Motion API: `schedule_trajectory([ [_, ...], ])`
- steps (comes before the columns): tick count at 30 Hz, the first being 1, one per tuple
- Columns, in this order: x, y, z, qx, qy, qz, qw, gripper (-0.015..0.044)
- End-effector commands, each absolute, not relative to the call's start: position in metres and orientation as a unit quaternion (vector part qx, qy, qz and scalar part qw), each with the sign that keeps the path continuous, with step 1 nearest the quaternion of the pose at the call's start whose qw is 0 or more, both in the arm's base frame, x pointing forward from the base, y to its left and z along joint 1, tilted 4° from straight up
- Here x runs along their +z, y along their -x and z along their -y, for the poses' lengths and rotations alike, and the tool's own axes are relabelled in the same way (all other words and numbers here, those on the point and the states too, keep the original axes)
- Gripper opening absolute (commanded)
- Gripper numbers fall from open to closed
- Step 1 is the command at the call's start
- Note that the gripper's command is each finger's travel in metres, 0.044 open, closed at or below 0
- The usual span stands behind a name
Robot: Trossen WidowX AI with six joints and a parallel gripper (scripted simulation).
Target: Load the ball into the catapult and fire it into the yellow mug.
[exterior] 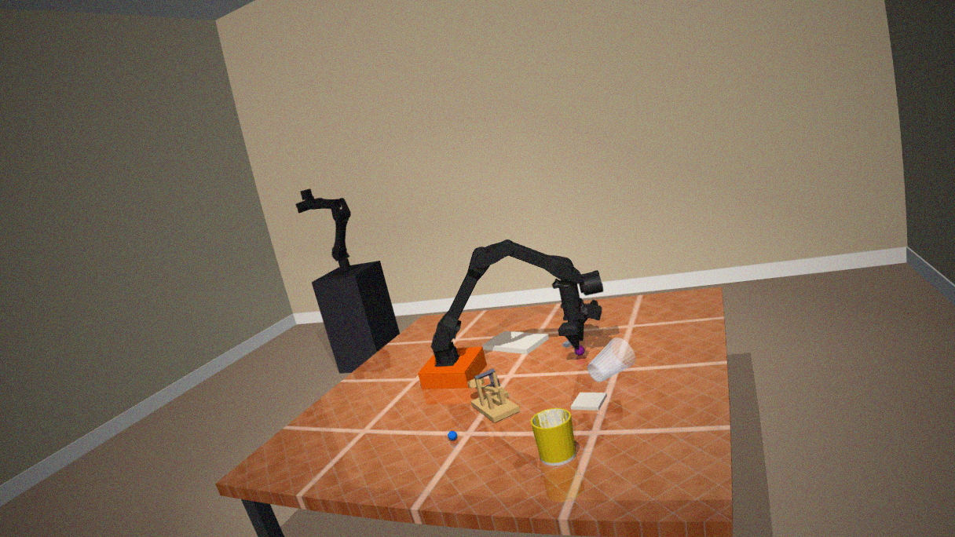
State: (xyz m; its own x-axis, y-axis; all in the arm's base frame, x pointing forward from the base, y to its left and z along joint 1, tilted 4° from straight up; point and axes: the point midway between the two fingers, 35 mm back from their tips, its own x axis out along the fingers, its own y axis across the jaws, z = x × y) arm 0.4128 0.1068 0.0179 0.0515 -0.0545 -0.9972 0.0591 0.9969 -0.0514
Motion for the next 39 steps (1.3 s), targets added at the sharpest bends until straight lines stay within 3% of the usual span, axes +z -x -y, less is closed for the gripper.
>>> schedule_trajectory([
  [1,0.010,-0.412,-0.105,-0.042,0.000,-0.689,0.723,0.0300],
  [13,-0.007,-0.412,-0.104,-0.042,0.000,-0.689,0.723,0.0300],
  [18,-0.007,-0.412,-0.104,-0.042,0.000,-0.689,0.723,0.0169],
  [26,-0.007,-0.412,-0.104,-0.042,0.000,-0.689,0.723,0.0115],
  [30,0.004,-0.412,-0.105,-0.042,0.000,-0.689,0.723,0.0010],
  [39,0.075,-0.407,-0.109,-0.042,0.000,-0.689,0.723,0.0000],
])
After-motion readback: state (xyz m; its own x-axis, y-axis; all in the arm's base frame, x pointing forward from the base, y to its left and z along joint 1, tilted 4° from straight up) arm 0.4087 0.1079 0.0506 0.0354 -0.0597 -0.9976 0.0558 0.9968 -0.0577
